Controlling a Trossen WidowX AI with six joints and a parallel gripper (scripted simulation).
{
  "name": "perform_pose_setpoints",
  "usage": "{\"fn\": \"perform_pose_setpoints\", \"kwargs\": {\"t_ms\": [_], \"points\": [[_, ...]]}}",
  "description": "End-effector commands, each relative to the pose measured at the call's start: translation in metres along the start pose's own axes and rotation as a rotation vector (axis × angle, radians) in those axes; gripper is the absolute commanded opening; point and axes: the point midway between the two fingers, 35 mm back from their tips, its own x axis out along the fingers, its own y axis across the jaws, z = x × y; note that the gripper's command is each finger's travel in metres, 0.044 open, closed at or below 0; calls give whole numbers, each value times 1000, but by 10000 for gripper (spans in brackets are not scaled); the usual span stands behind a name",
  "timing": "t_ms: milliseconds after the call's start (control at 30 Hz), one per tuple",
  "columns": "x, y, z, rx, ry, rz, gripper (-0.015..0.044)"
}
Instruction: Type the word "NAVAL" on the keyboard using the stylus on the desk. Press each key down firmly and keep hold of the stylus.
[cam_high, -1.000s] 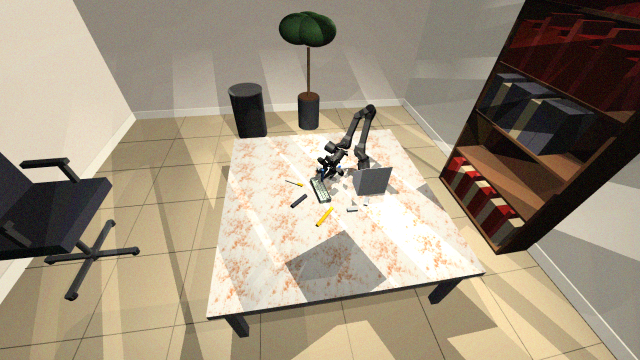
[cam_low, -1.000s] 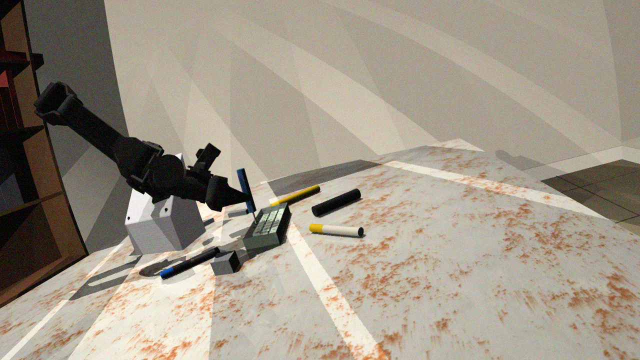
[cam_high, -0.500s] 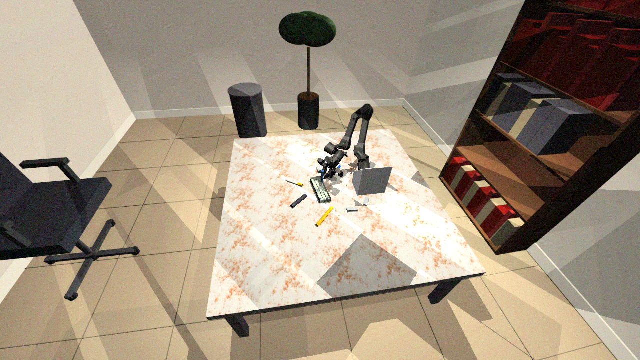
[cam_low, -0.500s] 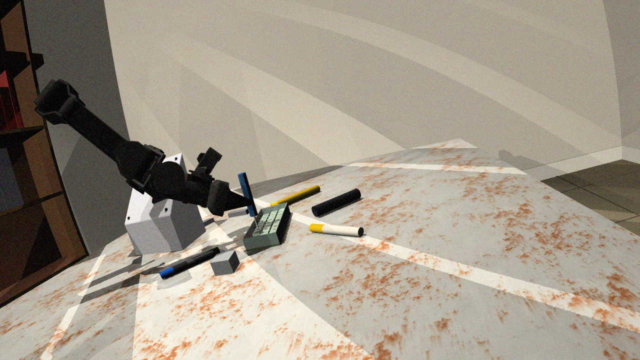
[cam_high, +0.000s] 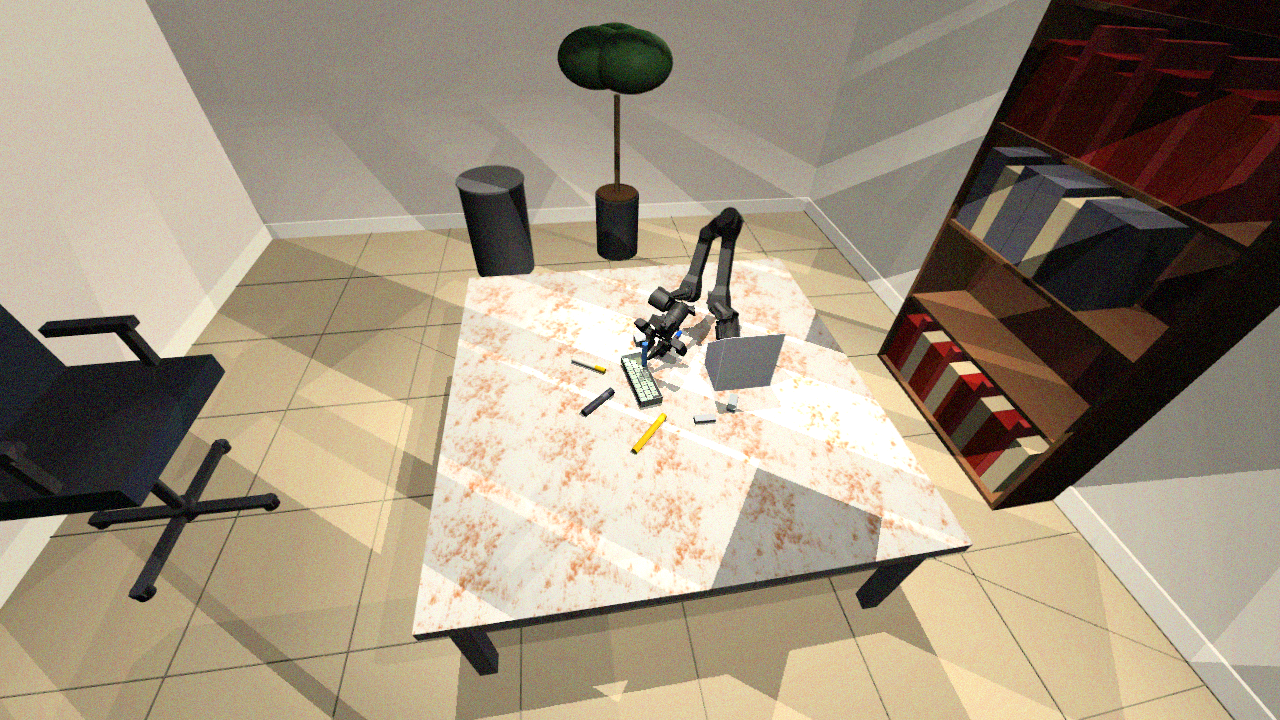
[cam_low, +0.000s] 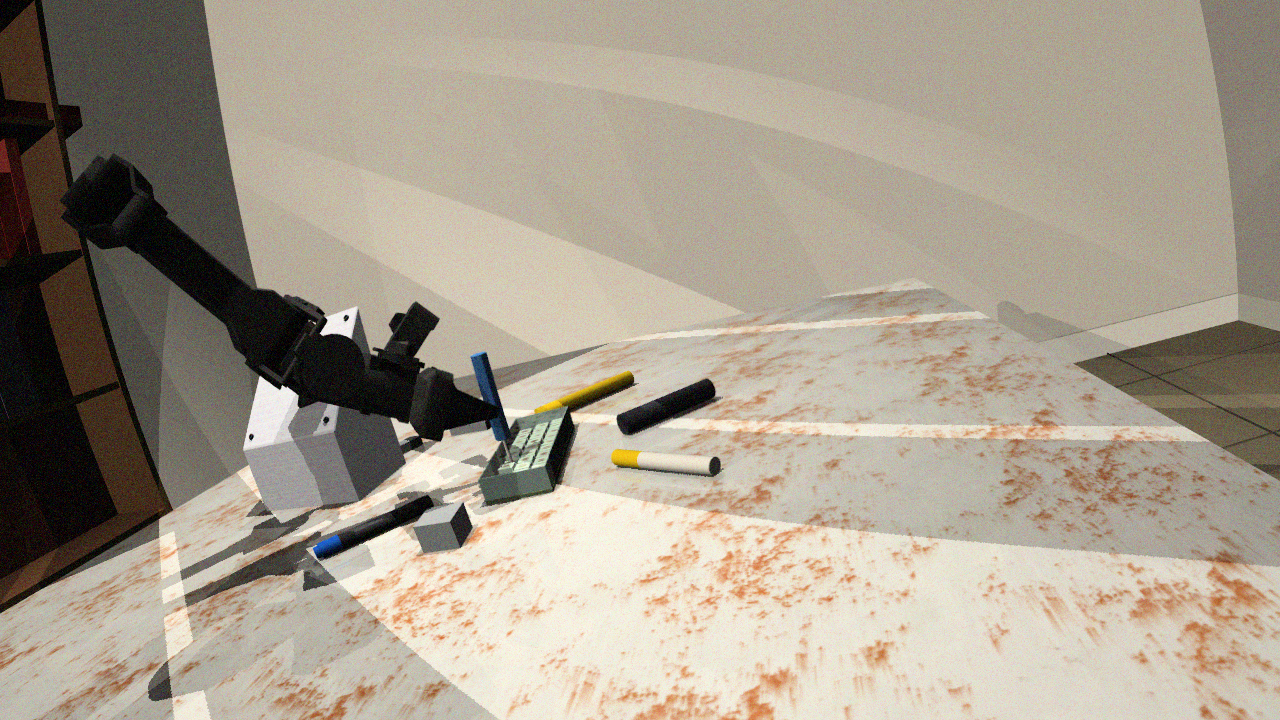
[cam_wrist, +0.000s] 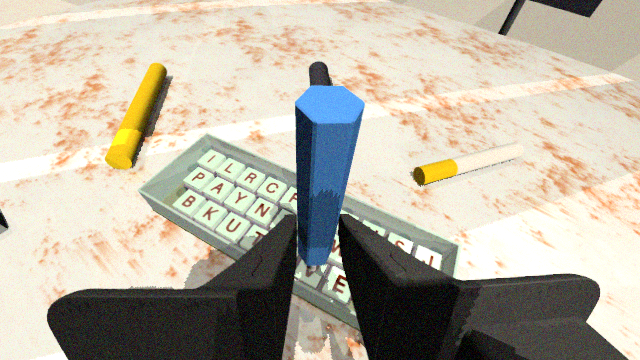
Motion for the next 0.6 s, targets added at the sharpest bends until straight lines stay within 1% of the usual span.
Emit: {"fn": "perform_pose_setpoints", "kwargs": {"t_ms": [0, 267, 567], "points": [[0, 1, 0, -2, -3, 3, 81], [-1, 1, 2, -2, -3, 3, 81], [-10, 0, 20, -2, -3, 4, 81]]}}
